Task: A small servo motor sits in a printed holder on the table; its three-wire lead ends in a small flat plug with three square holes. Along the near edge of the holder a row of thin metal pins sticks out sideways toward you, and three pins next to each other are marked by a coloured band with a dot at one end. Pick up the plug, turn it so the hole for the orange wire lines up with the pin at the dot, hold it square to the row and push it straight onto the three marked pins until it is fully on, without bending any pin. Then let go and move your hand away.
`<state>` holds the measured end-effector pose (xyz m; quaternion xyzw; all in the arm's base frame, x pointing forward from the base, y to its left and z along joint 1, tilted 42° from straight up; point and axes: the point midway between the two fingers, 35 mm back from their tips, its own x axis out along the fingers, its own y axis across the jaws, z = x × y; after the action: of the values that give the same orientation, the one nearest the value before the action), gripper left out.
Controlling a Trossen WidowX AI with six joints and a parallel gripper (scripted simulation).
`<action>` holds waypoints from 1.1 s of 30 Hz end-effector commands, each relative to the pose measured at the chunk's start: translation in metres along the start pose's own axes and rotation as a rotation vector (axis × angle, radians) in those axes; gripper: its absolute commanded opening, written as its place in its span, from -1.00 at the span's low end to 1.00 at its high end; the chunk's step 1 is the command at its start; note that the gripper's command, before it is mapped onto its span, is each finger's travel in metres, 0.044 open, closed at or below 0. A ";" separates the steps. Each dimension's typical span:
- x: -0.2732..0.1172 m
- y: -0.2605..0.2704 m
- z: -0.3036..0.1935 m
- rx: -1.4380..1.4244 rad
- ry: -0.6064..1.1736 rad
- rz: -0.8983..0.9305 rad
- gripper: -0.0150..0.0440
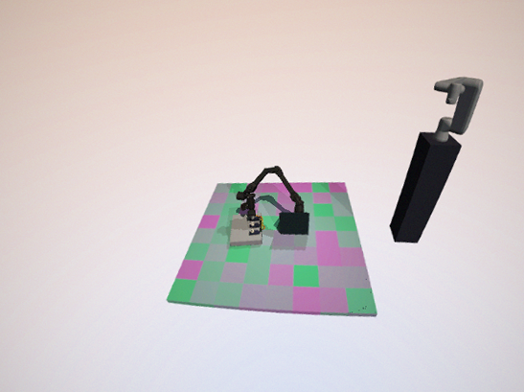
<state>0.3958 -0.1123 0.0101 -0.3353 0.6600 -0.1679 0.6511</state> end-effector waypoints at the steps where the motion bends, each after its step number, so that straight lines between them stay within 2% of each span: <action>1: 0.007 0.000 -0.002 -0.005 0.005 -0.001 -0.10; 5: 0.011 0.000 -0.002 -0.005 0.005 -0.001 -0.10; 8: 0.011 0.000 -0.002 -0.005 0.005 -0.001 -0.37; 13: 0.011 0.000 -0.002 -0.005 0.005 -0.001 -0.48; 17: -0.002 0.000 -0.001 -0.005 0.005 0.000 -0.49; 24: -0.046 0.001 -0.001 -0.004 0.005 0.001 -0.49; 33: -0.050 0.010 -0.014 0.001 0.005 0.003 -0.49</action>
<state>0.3851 -0.0790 0.0437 -0.3330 0.6614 -0.1675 0.6508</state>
